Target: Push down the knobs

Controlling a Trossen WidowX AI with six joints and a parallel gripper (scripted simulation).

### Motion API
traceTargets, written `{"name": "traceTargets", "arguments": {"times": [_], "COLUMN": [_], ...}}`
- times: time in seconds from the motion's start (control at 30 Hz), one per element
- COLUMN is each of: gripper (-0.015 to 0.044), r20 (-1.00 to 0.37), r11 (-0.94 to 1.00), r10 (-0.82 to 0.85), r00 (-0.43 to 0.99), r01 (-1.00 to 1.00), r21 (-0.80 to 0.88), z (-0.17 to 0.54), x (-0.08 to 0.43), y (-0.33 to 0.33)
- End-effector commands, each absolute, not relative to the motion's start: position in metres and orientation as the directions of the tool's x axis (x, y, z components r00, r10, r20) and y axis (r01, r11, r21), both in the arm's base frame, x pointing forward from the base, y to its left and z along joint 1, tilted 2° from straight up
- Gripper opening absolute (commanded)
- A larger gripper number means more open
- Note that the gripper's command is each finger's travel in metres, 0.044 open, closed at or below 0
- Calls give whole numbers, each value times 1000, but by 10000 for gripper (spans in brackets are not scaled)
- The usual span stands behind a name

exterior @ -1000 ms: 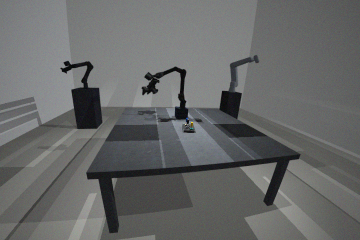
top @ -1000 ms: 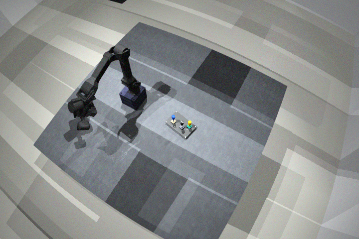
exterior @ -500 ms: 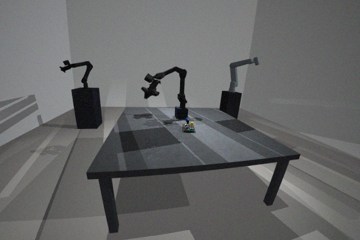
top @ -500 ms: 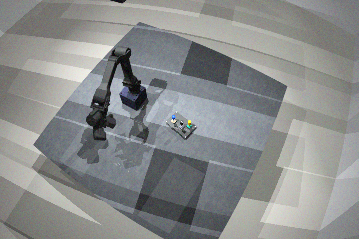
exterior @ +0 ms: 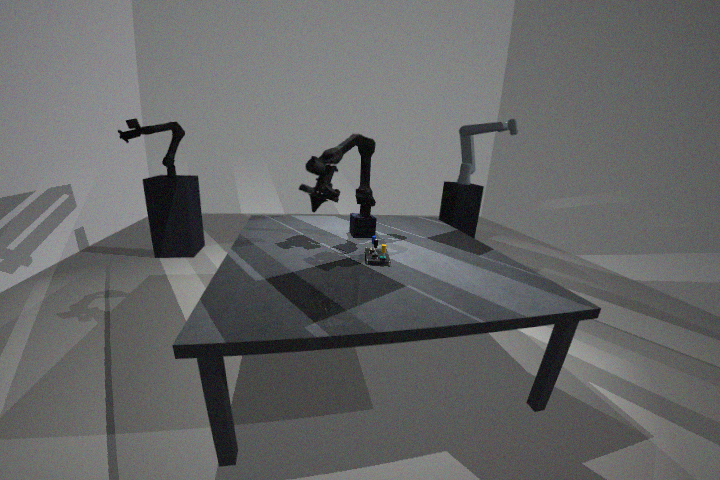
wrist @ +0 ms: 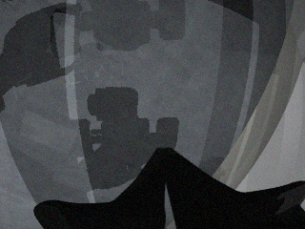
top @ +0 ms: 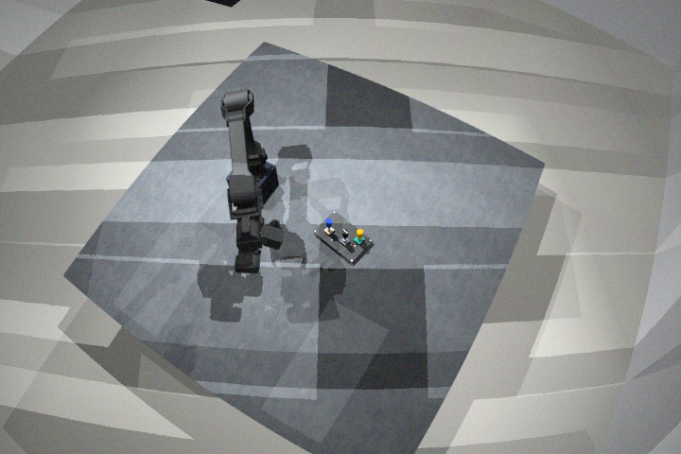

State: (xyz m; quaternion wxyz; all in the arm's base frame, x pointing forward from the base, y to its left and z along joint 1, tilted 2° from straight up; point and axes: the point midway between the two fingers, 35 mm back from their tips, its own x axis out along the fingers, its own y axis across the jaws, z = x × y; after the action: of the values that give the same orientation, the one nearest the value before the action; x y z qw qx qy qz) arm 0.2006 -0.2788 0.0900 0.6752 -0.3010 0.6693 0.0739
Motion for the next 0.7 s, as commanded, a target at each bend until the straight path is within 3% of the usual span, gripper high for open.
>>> {"name": "traceTargets", "arguments": {"times": [0.0,0.37,0.67], "gripper": [0,0,0], "r20": [-969,-992,-1000], "r11": [878,978,997], "r10": [-221,-83,19], "r00": [110,93,18], "r01": [-409,-186,72], "r21": [-247,-99,20], "z": [79,66,57], "x": [233,282,293], "y": [-237,-133,-39]}}
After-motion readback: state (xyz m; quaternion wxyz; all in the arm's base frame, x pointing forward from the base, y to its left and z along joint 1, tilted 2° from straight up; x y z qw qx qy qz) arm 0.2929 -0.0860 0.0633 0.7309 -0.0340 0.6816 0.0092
